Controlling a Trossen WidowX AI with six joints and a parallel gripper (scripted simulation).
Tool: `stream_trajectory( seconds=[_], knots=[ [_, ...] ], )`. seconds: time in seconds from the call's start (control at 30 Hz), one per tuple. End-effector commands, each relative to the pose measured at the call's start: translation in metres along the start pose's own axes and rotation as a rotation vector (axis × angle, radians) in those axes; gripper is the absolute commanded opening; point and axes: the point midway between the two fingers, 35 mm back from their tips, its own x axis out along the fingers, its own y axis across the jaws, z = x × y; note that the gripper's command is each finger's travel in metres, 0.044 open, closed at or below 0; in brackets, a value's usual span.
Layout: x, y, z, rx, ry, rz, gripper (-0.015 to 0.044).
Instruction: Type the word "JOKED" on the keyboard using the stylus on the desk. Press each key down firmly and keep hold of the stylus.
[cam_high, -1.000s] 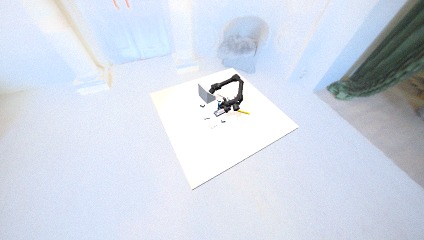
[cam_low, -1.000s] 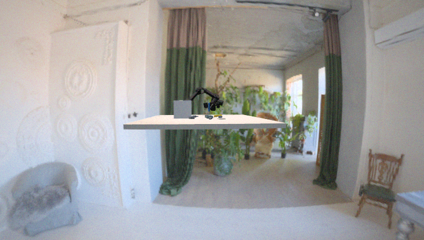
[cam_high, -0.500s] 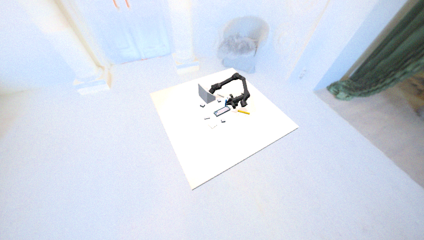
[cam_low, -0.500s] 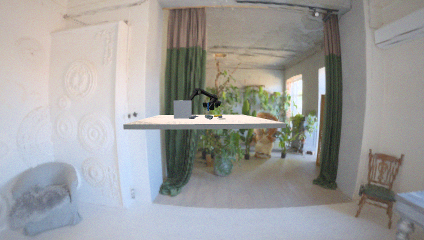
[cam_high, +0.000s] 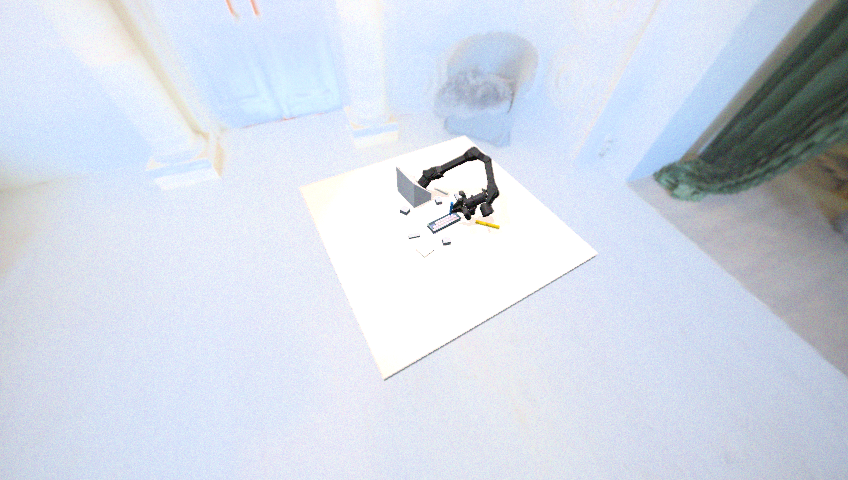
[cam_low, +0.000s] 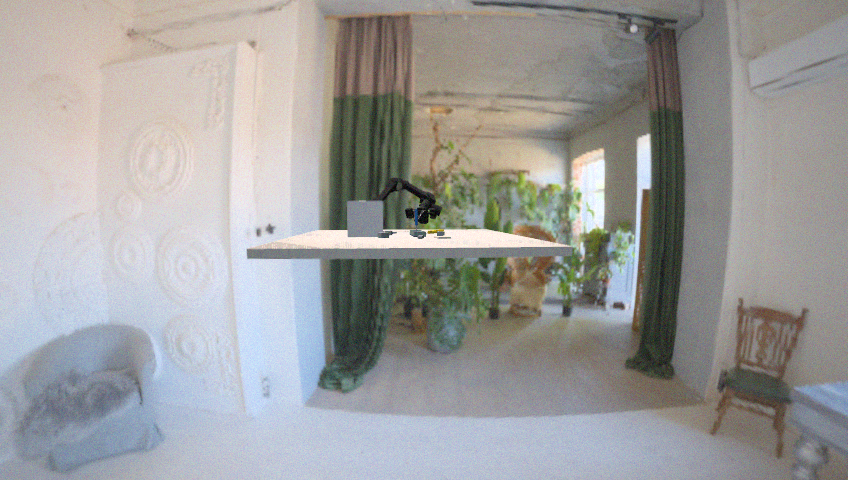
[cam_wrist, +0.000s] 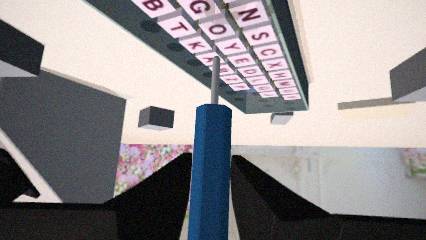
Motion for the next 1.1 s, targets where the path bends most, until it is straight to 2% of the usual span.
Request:
stream_trajectory(
  seconds=[0.0,1.07],
  knots=[
    [0.003,0.0,0.0028,0.004,-0.001,0.005,0.0081],
    [0.0041,0.0002,0.0093,0.004,-0.001,0.005,0.0081]
  ],
)
